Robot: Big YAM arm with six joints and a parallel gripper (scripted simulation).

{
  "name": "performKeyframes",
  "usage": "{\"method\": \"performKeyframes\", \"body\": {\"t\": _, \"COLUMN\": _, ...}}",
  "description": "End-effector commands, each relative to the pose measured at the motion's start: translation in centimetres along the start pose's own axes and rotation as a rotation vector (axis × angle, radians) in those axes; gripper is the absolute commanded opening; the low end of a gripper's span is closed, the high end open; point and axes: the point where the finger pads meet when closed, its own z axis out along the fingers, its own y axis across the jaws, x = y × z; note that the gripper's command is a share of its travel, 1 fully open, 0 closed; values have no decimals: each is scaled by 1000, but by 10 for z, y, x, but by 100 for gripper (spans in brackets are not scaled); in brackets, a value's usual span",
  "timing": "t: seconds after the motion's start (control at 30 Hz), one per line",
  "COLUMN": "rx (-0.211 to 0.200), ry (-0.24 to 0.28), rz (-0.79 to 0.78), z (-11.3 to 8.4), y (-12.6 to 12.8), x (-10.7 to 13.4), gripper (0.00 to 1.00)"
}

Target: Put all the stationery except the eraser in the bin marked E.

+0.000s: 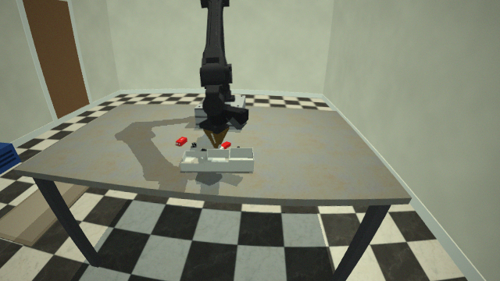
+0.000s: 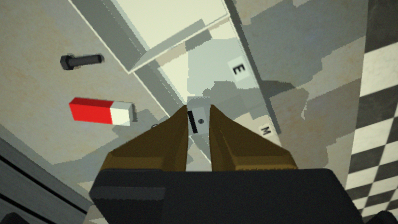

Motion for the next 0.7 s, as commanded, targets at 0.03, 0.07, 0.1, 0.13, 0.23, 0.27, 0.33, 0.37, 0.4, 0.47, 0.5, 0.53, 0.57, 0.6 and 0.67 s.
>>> {"method": "performKeyframes", "body": {"t": 0.03, "rx": 10, "ry": -16, "rz": -178, "z": 3, "y": -1, "x": -2, "gripper": 9}}
{"method": "performKeyframes", "body": {"t": 0.07, "rx": 9, "ry": -16, "rz": -204, "z": 4, "y": 0, "x": -1, "gripper": 9}}
{"method": "performKeyframes", "body": {"t": 0.1, "rx": 9, "ry": -16, "rz": -229, "z": 5, "y": 1, "x": -1, "gripper": 9}}
{"method": "performKeyframes", "body": {"t": 0.13, "rx": 9, "ry": -16, "rz": -255, "z": 4, "y": 0, "x": -2, "gripper": 9}}
{"method": "performKeyframes", "body": {"t": 0.23, "rx": 11, "ry": -16, "rz": -306, "z": 3, "y": -1, "x": -3, "gripper": 9}}
{"method": "performKeyframes", "body": {"t": 0.27, "rx": 11, "ry": -16, "rz": -306, "z": 3, "y": -1, "x": -3, "gripper": 9}}
{"method": "performKeyframes", "body": {"t": 0.33, "rx": 11, "ry": -17, "rz": -393, "z": 3, "y": -1, "x": -3, "gripper": 9}}
{"method": "performKeyframes", "body": {"t": 0.37, "rx": 11, "ry": -17, "rz": -419, "z": 4, "y": -1, "x": -3, "gripper": 9}}
{"method": "performKeyframes", "body": {"t": 0.4, "rx": 11, "ry": -18, "rz": -444, "z": 4, "y": 0, "x": -4, "gripper": 9}}
{"method": "performKeyframes", "body": {"t": 0.47, "rx": 11, "ry": -19, "rz": -494, "z": 5, "y": 0, "x": -4, "gripper": 9}}
{"method": "performKeyframes", "body": {"t": 0.5, "rx": 10, "ry": -20, "rz": -516, "z": 5, "y": 0, "x": -4, "gripper": 9}}
{"method": "performKeyframes", "body": {"t": 0.53, "rx": 9, "ry": -20, "rz": -516, "z": 5, "y": 1, "x": -4, "gripper": 9}}
{"method": "performKeyframes", "body": {"t": 0.57, "rx": 7, "ry": -19, "rz": -516, "z": 6, "y": 2, "x": -4, "gripper": 9}}
{"method": "performKeyframes", "body": {"t": 0.6, "rx": 6, "ry": -19, "rz": -517, "z": 6, "y": 3, "x": -3, "gripper": 9}}
{"method": "performKeyframes", "body": {"t": 0.67, "rx": 8, "ry": -19, "rz": -517, "z": 6, "y": 2, "x": -4, "gripper": 9}}
